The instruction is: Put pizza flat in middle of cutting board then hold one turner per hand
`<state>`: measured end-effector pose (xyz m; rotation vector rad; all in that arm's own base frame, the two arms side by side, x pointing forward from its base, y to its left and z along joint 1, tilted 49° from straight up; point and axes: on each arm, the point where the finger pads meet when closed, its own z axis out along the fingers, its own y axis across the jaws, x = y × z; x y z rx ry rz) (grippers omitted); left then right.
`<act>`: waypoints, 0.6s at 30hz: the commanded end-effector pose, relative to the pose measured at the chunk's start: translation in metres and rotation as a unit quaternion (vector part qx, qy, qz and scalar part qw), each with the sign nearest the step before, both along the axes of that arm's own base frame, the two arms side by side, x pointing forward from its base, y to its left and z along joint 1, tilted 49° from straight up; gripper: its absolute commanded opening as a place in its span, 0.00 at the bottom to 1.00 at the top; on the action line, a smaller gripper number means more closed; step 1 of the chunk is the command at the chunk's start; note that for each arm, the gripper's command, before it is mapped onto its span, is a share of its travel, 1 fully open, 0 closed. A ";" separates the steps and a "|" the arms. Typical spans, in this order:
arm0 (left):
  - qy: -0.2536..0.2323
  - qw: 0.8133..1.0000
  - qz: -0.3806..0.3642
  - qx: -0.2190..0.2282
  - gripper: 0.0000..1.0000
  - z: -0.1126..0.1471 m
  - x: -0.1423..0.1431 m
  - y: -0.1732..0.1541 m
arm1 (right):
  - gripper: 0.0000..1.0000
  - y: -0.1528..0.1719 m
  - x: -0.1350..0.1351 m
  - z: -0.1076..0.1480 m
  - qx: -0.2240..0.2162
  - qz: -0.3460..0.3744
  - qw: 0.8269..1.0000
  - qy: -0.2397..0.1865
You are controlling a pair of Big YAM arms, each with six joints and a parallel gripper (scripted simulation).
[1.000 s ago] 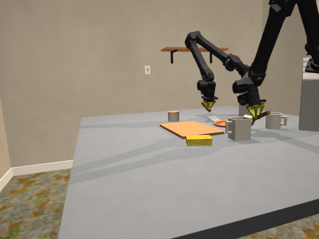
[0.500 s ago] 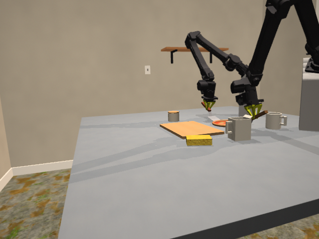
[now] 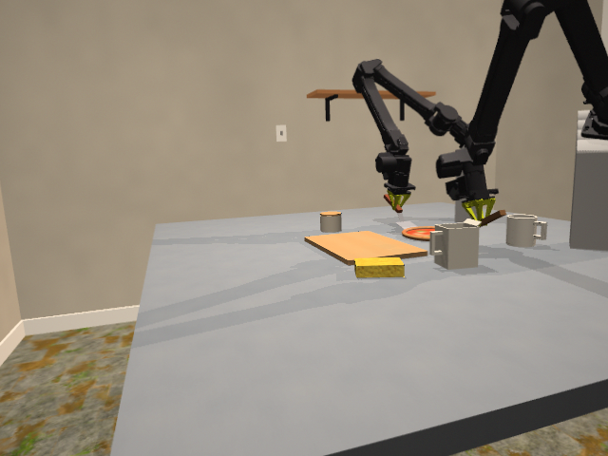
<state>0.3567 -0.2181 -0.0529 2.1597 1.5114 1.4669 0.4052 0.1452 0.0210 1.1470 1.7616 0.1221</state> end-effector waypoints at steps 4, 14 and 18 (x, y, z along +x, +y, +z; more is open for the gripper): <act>0.000 1.000 -0.010 -0.007 0.06 -0.002 -0.006 -0.017 | 0.06 0.008 -0.004 -0.005 -0.005 0.013 1.000 0.008; 0.002 1.000 -0.011 -0.005 0.06 -0.011 -0.011 -0.026 | 0.06 0.009 -0.003 -0.005 -0.003 0.013 1.000 0.006; -0.002 1.000 -0.009 -0.010 0.06 -0.009 -0.010 -0.031 | 0.06 0.009 -0.003 -0.004 -0.002 0.013 1.000 0.006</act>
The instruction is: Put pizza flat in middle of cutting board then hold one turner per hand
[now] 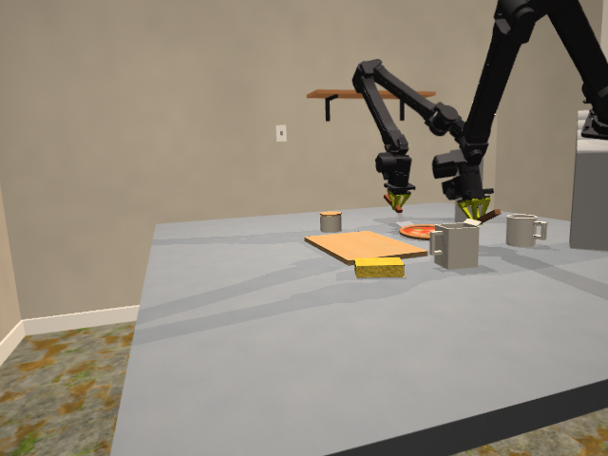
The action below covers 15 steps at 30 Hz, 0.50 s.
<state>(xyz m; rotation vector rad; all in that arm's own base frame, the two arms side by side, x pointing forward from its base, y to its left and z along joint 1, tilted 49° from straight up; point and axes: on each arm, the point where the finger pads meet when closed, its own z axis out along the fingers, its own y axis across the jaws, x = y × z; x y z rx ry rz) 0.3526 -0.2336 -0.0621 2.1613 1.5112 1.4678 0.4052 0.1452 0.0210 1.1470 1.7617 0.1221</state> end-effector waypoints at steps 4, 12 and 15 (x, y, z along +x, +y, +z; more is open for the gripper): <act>0.000 1.000 -0.011 -0.006 0.06 -0.003 -0.006 -0.016 | 0.06 0.009 -0.003 -0.004 -0.002 0.014 1.000 0.005; 0.000 1.000 -0.010 -0.007 0.06 -0.009 -0.010 -0.025 | 0.06 0.010 -0.002 -0.003 0.000 0.014 1.000 0.004; -0.001 1.000 -0.009 -0.007 0.06 -0.010 -0.010 -0.028 | 0.06 0.010 -0.002 -0.003 0.000 0.014 1.000 0.003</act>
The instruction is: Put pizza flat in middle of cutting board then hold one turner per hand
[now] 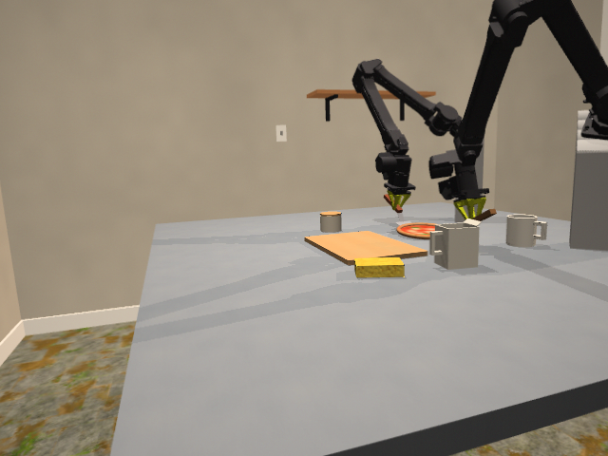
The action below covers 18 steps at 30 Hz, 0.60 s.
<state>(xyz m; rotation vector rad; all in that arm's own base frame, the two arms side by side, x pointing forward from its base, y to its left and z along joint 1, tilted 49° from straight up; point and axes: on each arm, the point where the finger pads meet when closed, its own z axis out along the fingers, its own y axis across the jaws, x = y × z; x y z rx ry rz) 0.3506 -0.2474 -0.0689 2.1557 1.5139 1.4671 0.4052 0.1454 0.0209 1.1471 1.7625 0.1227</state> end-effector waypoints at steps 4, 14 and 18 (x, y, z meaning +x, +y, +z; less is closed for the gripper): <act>0.000 1.000 -0.009 -0.006 0.06 -0.004 -0.008 -0.017 | 0.06 0.010 -0.002 -0.003 0.000 0.014 1.000 0.002; 0.000 1.000 -0.010 -0.006 0.06 -0.010 -0.011 -0.028 | 0.06 0.011 -0.001 -0.002 0.002 0.014 1.000 0.001; -0.001 1.000 -0.009 -0.005 0.06 -0.012 -0.011 -0.030 | 0.06 0.011 -0.001 -0.001 0.002 0.014 1.000 0.000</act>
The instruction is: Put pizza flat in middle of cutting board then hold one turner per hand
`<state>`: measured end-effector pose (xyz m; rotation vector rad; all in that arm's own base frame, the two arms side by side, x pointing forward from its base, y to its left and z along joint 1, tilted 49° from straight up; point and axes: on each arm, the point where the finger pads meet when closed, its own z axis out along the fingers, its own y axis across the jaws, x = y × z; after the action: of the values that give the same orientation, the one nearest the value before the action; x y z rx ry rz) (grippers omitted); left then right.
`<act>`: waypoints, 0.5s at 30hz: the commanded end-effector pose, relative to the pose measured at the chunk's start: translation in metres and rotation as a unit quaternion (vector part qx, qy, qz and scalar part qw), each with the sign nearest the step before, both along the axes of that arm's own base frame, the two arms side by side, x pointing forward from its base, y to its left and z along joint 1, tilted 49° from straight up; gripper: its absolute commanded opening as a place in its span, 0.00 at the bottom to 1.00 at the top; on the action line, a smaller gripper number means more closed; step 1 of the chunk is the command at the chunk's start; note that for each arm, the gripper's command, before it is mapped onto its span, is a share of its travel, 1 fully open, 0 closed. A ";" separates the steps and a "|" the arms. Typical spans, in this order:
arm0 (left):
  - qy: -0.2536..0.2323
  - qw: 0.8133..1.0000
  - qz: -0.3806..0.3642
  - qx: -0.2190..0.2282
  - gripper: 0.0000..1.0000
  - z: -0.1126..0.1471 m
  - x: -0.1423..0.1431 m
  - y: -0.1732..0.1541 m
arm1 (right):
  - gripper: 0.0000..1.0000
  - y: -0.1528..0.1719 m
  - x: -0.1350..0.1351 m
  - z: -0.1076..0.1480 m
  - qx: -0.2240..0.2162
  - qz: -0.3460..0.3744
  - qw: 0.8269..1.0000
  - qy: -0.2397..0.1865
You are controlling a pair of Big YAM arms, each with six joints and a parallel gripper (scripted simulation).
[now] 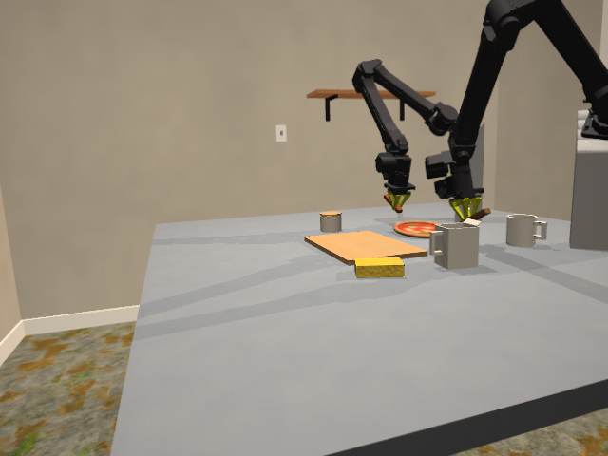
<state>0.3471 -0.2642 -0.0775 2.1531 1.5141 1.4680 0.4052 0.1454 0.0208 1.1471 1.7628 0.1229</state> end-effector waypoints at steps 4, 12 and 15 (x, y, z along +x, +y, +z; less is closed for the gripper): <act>0.002 1.000 -0.011 -0.002 0.06 -0.004 -0.008 -0.016 | 0.06 0.011 -0.001 -0.002 0.002 0.014 1.000 0.000; 0.000 1.000 -0.009 -0.005 0.06 -0.010 -0.010 -0.025 | 0.06 0.008 -0.005 -0.004 -0.002 0.013 1.000 0.005; 0.000 1.000 -0.009 -0.005 0.06 -0.012 -0.011 -0.028 | 0.06 0.007 -0.006 -0.005 -0.003 0.013 1.000 0.006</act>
<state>0.3440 -0.2767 -0.0842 2.1518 1.5156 1.4709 0.4055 0.1457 0.0211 1.1474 1.7621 0.1241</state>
